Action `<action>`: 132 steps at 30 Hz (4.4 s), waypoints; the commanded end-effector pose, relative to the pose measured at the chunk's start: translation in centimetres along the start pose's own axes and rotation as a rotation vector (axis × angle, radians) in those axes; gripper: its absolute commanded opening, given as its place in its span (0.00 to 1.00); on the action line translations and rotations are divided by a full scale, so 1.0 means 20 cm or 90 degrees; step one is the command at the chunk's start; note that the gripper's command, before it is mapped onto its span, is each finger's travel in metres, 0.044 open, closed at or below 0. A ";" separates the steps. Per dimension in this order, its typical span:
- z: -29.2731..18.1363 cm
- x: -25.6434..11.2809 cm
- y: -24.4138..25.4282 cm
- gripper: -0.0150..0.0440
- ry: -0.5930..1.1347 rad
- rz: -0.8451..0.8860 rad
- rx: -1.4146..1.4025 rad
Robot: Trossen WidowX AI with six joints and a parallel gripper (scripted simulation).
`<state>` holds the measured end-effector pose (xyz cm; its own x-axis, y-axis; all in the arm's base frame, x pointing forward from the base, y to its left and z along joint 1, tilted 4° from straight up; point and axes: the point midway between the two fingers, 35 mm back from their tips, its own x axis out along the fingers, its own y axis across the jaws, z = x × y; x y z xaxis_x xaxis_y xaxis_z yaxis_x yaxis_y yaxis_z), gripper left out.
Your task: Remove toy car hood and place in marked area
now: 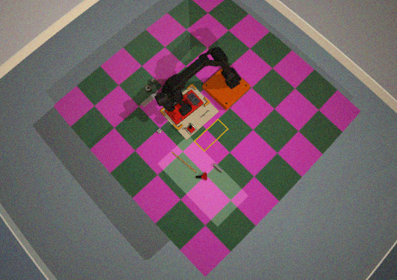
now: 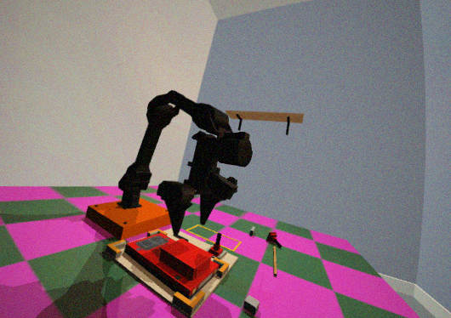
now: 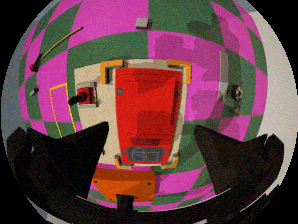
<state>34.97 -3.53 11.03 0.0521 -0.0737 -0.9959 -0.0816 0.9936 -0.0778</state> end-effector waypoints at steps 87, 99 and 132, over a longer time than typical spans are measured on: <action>0.00 0.30 0.02 1.00 0.003 0.004 -0.005; 0.00 0.33 0.02 1.00 0.003 0.004 -0.005; 0.01 0.28 0.02 0.25 0.002 0.001 -0.001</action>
<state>35.34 -3.64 5.10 0.0471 -0.0714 -0.9963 -0.0841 0.9936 -0.0752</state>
